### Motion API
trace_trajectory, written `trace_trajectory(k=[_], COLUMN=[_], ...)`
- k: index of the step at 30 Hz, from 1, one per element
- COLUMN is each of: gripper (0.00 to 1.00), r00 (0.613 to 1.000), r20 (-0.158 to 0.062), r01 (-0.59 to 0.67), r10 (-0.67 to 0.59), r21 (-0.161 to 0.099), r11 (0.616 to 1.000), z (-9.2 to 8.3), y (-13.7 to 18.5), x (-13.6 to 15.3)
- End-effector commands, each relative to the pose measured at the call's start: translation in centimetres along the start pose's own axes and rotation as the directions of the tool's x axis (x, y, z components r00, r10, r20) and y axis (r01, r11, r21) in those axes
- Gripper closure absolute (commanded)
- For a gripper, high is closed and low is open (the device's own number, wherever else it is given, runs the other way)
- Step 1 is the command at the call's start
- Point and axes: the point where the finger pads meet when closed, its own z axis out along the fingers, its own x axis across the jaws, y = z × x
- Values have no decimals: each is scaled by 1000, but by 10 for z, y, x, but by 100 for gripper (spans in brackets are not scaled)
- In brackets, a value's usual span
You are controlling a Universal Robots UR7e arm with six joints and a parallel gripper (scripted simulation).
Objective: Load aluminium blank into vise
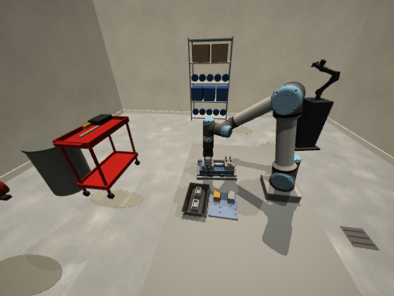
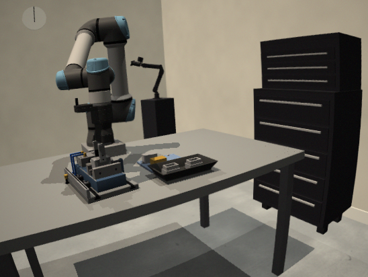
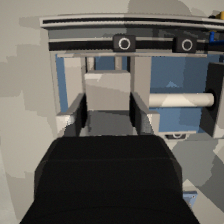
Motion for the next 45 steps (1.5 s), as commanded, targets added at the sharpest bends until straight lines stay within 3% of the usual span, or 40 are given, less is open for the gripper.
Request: trace_trajectory(k=[1,45], gripper=[100,100], r00=[1000,1000], r20=[1,1], r01=[0,0], r10=[0,0], r21=[1,1], r11=[1000,1000], z=[-1,-1], y=[0,5], x=[0,-2])
